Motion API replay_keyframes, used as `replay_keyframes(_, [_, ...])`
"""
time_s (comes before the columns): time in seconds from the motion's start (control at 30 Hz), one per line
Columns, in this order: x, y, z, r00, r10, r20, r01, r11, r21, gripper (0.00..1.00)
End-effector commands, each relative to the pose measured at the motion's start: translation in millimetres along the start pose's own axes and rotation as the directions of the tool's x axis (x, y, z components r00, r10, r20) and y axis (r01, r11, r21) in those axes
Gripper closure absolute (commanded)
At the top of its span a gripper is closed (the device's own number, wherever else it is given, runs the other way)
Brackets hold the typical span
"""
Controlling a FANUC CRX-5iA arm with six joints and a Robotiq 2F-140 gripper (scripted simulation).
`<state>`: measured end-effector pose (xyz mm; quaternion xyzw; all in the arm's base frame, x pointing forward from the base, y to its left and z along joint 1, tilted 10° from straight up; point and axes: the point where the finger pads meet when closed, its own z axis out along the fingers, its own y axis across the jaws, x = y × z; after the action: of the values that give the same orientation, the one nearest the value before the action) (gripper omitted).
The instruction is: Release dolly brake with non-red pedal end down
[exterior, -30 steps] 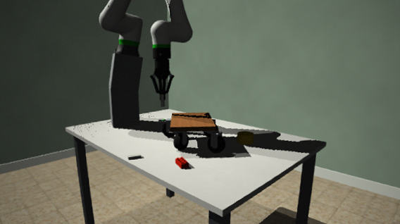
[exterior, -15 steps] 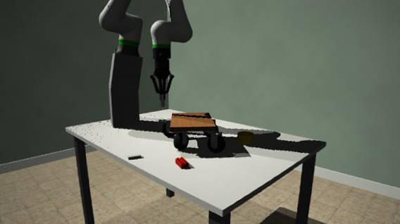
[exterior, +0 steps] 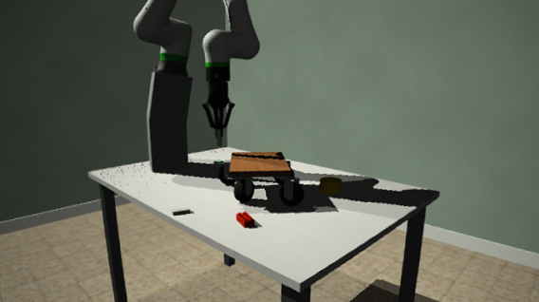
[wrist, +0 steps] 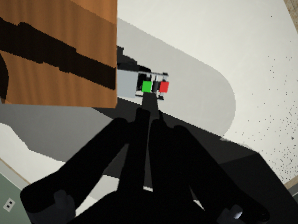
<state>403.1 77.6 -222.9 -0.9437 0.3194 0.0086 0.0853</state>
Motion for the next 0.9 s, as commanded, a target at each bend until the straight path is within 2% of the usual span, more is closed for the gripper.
replay_keyframes(0.0, [0,0,4,1.0,0.0,0.0,0.0,1.0,0.0,1.0])
replay_keyframes(0.87, [1,-2,47,1.0,0.0,0.0,0.0,1.0,0.0,1.0])
